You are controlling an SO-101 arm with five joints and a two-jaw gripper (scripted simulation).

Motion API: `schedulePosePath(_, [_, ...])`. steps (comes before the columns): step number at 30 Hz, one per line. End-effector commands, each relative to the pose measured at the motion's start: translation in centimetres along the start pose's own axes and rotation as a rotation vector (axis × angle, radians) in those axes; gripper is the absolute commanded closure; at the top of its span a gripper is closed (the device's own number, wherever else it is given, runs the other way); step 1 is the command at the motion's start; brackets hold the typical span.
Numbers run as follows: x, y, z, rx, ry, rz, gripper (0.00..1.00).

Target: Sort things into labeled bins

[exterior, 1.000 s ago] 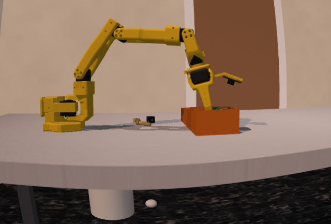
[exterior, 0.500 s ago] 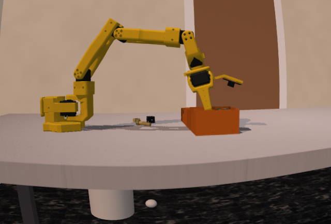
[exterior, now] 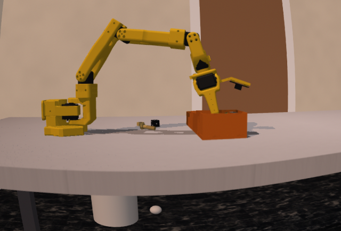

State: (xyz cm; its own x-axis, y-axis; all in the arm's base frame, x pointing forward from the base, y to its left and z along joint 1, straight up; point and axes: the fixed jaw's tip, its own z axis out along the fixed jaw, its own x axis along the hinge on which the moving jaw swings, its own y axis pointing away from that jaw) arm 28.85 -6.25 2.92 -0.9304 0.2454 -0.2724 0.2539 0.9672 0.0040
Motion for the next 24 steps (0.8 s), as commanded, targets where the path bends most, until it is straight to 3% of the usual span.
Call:
schedulePosePath(1, [-1.1,-0.2,-1.05,0.0,-0.07,0.015,1.0])
schedulePosePath(11, [-1.1,-0.2,-1.04,0.0,-0.07,0.015,0.98])
schedulePosePath(24, [-1.1,-0.2,-1.04,0.0,-0.07,0.015,0.83])
